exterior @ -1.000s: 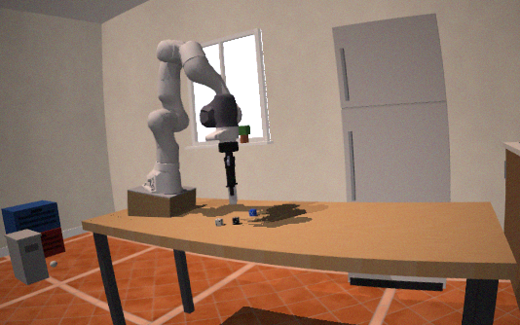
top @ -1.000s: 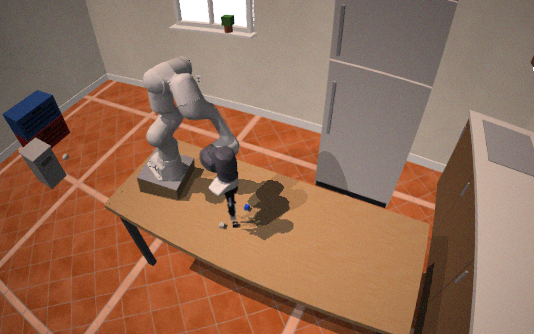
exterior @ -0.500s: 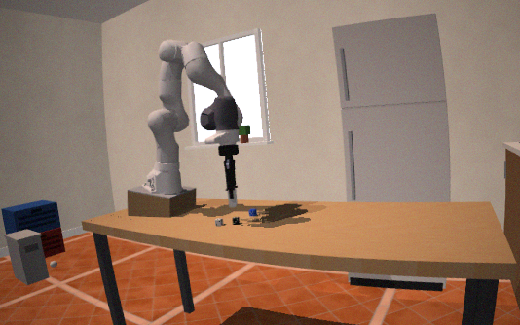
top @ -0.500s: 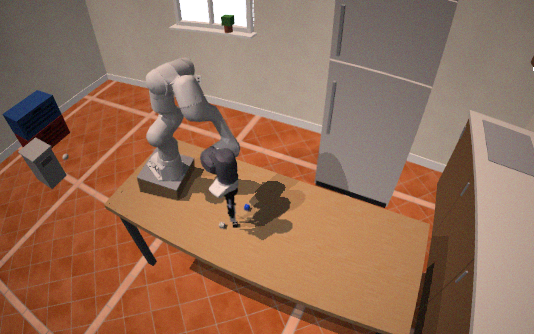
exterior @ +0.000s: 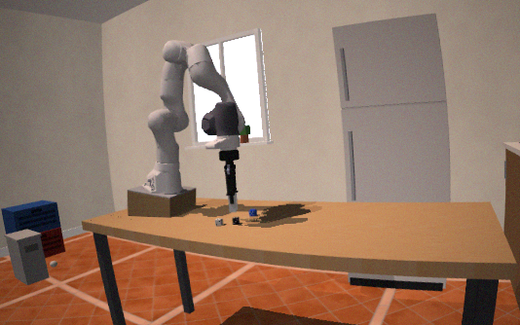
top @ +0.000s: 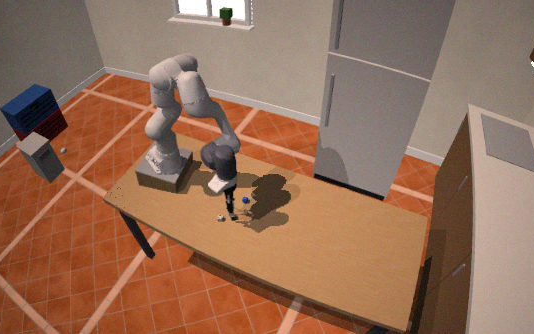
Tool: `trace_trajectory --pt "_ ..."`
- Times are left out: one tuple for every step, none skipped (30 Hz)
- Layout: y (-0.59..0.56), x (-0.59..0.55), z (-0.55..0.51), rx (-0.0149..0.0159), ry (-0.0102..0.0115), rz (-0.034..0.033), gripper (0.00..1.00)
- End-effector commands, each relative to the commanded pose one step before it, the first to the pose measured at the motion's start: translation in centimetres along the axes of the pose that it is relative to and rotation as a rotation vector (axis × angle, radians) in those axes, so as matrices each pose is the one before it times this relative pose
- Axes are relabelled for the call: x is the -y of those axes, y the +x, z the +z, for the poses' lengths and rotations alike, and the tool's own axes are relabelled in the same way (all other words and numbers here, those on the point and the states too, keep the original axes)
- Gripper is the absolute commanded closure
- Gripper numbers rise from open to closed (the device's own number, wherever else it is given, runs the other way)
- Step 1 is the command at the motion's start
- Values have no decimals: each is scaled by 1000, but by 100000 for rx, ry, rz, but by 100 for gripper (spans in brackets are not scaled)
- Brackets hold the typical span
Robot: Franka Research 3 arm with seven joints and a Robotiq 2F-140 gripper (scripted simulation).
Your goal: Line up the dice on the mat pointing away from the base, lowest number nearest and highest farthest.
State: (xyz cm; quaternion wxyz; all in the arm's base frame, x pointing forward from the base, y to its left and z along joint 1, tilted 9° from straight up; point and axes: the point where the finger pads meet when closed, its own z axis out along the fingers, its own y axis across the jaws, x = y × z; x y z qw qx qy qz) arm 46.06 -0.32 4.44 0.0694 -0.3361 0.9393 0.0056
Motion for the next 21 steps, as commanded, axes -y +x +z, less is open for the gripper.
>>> trace_trajectory --pt "-435 190 395 1140 587 -2531 75" --pt "-3 -2 138 1 0 0 75" --pt "-3 -2 133 1 -1 0 75" --pt "-2 -1 128 -1 1 0 75" --pt "0 -1 122 -2 3 1 75" --pt "-3 -1 114 2 -2 -1 75" --pt "-2 -1 107 1 -1 0 75" --pt "-1 -1 100 0 0 0 75" --pt "0 0 0 0 0 0 75" --pt "0 0 0 0 0 0 75" --pt "0 -1 93 -1 1 1 75" --pt "-1 -1 85 -1 1 0 75" --pt "-2 -1 76 1 -1 -1 75" --pt "-2 -1 69 1 -1 0 75" --pt "-1 -1 61 0 0 0 75" --pt "-1 -1 53 0 0 0 75" --pt "0 -1 45 0 0 0 75" --pt "0 0 38 0 0 0 75" --pt "0 0 30 0 0 0 75" --pt "0 0 24 0 0 0 75" --pt "0 0 18 0 0 0 75"
